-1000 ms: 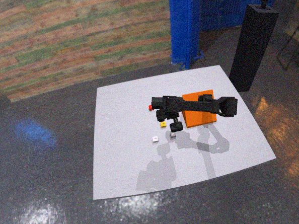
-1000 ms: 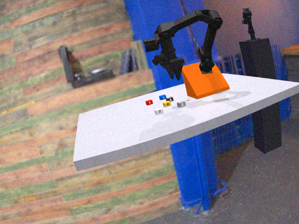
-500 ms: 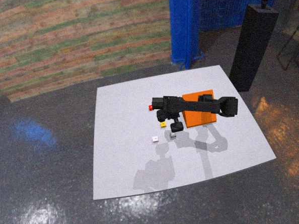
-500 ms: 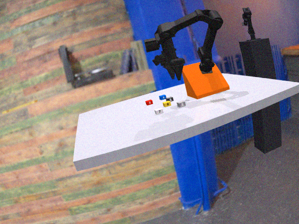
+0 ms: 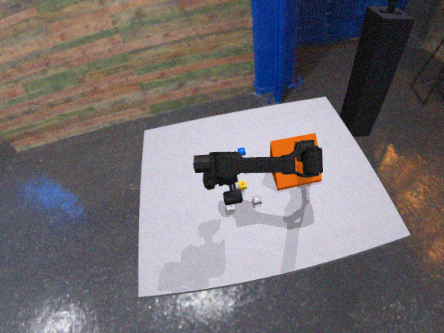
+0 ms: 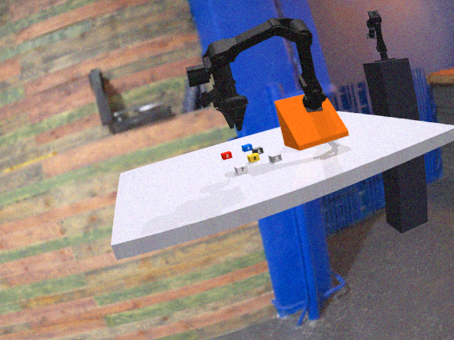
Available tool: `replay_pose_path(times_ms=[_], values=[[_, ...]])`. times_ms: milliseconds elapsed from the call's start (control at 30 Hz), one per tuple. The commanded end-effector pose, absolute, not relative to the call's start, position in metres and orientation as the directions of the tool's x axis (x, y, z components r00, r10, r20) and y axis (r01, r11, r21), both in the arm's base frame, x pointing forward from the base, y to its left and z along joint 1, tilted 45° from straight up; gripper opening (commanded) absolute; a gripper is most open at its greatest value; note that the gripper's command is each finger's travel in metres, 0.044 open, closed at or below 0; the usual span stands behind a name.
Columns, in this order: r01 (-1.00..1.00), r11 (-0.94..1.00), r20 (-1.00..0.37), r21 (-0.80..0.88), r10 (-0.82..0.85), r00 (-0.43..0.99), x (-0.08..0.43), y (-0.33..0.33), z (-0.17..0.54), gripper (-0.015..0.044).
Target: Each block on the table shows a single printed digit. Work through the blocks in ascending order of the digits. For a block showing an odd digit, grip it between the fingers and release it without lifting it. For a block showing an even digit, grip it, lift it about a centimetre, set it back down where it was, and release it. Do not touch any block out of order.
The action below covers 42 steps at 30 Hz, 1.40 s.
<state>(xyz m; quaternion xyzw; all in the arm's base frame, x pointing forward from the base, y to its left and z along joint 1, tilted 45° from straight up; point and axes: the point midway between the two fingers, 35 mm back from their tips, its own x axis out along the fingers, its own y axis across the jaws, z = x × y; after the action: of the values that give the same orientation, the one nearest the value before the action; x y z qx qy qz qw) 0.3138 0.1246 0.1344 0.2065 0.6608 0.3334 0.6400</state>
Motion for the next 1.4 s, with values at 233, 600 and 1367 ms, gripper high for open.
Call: replay_pose_path(times_ms=[233,600,1367], values=[[-0.144,0.689,-0.704,0.710,0.703,-0.102,0.317,0.127,0.133,0.0400],[-0.138,0.707,-0.720,0.693,0.689,-0.087,0.339,0.094,0.102,0.0400],[-0.147,0.698,-0.713,0.701,0.694,-0.099,0.353,-0.046,-0.041,0.0400]])
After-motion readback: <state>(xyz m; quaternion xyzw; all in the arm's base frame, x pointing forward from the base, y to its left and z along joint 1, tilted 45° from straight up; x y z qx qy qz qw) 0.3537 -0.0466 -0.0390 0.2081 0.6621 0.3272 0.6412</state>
